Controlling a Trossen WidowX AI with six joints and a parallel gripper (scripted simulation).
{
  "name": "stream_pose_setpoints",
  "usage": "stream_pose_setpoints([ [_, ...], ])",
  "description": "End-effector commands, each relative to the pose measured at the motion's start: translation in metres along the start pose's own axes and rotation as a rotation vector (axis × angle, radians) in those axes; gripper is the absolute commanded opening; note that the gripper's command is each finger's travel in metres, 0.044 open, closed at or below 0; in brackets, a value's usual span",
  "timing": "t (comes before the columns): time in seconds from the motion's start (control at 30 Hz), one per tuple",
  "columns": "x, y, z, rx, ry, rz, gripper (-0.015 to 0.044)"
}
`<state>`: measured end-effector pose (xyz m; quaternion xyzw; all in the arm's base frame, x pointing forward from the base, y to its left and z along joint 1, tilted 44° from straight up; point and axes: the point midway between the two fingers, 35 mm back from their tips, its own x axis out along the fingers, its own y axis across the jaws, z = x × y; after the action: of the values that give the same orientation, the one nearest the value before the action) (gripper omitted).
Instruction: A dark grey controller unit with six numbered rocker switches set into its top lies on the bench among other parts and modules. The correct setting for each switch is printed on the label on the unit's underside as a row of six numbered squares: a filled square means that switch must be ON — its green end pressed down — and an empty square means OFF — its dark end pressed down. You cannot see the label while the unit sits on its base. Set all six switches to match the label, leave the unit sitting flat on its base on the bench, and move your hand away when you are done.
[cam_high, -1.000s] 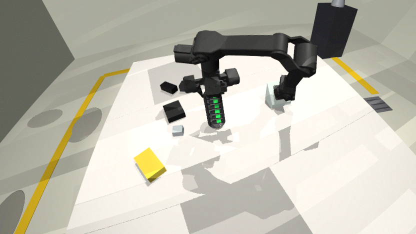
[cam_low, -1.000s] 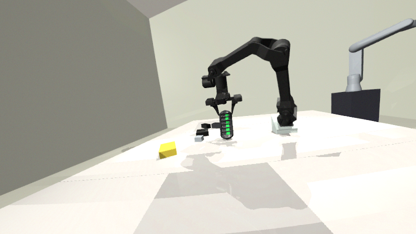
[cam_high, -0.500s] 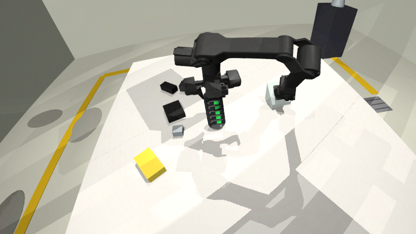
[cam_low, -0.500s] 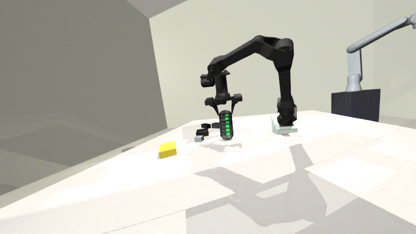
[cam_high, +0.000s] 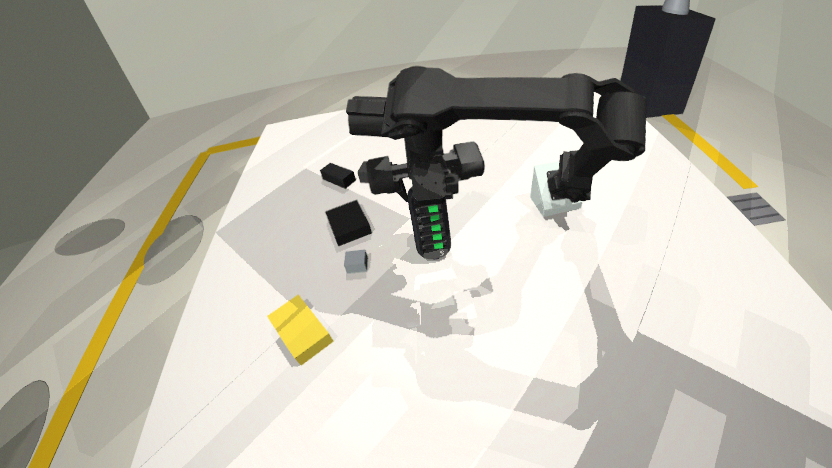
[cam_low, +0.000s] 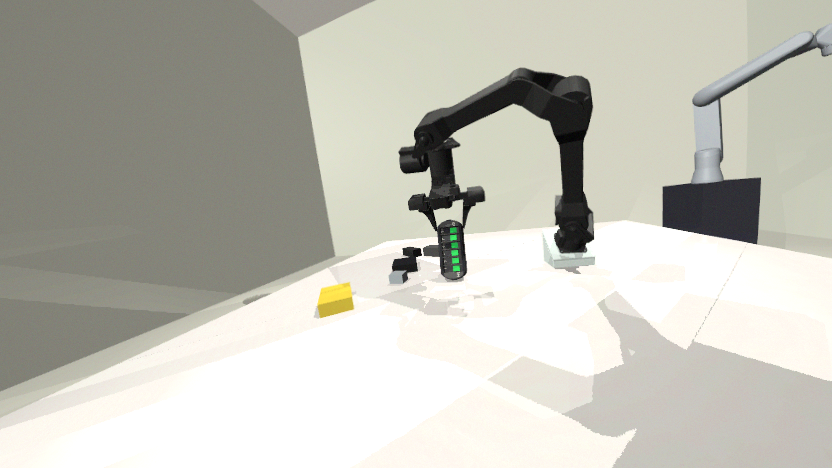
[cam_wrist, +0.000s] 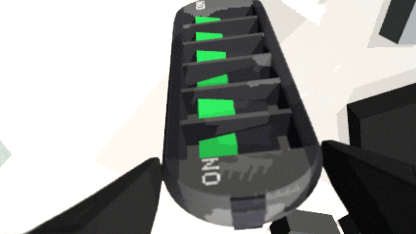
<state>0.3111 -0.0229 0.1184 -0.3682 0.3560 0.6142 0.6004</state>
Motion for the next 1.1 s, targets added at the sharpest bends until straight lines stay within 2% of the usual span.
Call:
stream_pose_setpoints([
  [0.0, 0.001, 0.0, 0.01, -0.007, -0.028, 0.004, 0.0338],
  [1.07, -0.005, 0.0, 0.033, -0.007, -0.102, 0.004, 0.0338],
])
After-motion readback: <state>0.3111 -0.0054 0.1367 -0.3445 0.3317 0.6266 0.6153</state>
